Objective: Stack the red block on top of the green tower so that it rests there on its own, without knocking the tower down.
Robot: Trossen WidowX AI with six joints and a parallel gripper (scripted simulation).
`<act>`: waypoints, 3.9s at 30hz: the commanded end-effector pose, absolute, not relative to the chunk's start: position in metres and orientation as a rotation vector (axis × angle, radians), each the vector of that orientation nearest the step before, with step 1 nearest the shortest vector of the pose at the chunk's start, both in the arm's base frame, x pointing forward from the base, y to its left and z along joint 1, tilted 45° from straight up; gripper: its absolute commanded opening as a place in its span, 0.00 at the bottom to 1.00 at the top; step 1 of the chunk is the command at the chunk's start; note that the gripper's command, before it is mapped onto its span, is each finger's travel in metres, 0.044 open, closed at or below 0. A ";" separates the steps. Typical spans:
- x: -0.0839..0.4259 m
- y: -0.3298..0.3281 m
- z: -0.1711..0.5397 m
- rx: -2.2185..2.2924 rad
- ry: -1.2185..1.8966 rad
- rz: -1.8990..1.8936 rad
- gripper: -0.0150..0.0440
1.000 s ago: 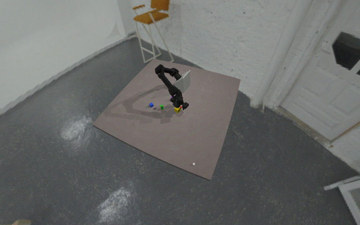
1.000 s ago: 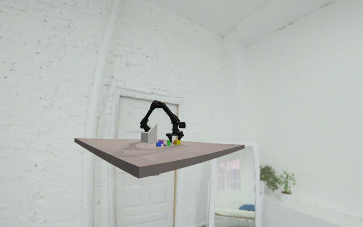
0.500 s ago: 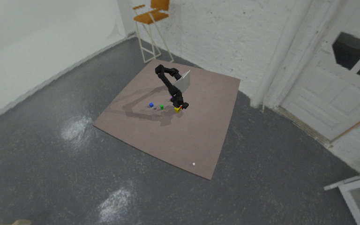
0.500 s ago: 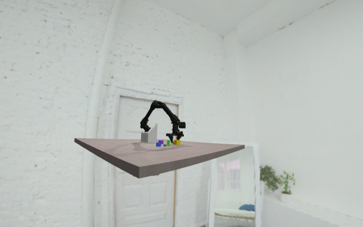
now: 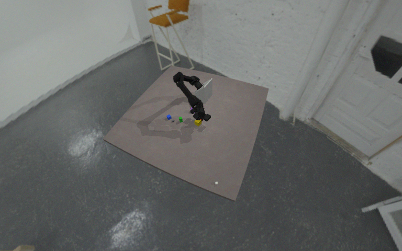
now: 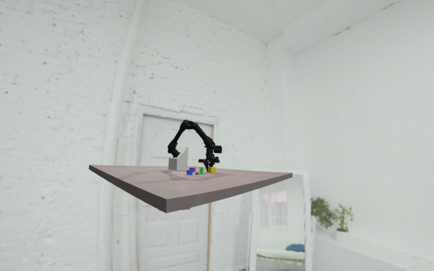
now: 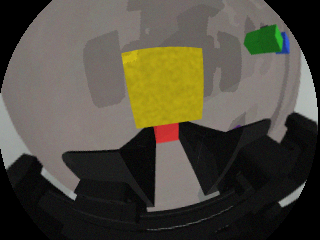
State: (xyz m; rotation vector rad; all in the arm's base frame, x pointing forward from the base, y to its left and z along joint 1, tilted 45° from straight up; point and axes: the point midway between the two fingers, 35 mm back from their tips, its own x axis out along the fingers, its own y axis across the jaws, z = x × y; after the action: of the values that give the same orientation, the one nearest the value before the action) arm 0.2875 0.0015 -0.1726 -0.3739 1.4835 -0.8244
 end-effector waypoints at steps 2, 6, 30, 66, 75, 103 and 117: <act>0.290 0.013 -0.161 -0.372 1.481 -0.825 0.25; 0.293 0.028 -0.146 -0.372 1.481 -0.824 0.25; 0.302 0.082 -0.091 -0.372 1.482 -0.819 0.25; 0.363 -0.059 0.015 -0.378 1.478 -0.830 0.25; 0.360 -0.075 -0.004 -0.379 1.478 -0.832 0.25; 0.357 -0.096 -0.025 -0.380 1.477 -0.833 0.25; 0.357 -0.097 -0.026 -0.380 1.477 -0.833 0.25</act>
State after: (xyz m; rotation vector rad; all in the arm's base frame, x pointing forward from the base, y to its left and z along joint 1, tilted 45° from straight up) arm 0.3578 -0.0950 -0.0250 -0.3748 1.4744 -0.8307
